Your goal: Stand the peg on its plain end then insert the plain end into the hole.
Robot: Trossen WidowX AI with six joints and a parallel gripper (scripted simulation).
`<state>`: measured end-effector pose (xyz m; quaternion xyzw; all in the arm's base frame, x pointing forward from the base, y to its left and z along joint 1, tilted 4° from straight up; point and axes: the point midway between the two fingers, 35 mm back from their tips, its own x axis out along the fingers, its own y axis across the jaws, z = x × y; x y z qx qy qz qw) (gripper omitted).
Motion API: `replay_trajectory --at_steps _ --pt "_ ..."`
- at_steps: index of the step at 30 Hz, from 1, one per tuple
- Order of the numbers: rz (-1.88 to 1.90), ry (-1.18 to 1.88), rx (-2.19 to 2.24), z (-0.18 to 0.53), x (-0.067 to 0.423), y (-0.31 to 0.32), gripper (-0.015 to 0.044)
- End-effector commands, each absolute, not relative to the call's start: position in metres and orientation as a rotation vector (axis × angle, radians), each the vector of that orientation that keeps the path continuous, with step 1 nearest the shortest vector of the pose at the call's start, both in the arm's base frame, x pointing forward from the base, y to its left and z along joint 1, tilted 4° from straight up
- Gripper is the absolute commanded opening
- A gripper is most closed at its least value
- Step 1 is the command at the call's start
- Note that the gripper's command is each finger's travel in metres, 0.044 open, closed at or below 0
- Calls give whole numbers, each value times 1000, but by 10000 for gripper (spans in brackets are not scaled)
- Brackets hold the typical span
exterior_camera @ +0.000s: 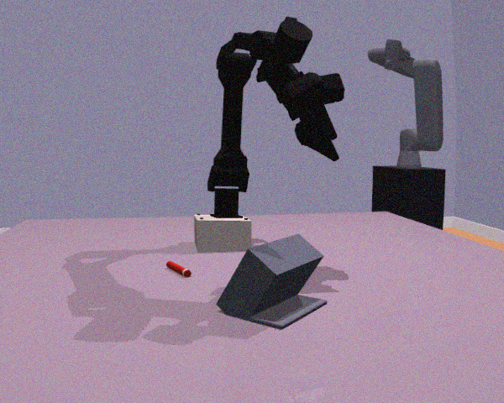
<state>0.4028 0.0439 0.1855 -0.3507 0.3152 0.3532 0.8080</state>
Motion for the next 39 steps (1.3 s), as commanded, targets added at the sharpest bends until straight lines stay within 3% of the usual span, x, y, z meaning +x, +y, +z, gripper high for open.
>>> replay_trajectory --at_steps 1,24,31,39 --pt "690 792 -696 163 396 14 440" --pt "329 1429 -313 53 291 -132 440" --pt "246 1584 -189 33 248 -156 440" --pt "244 1588 -186 28 247 -156 440"
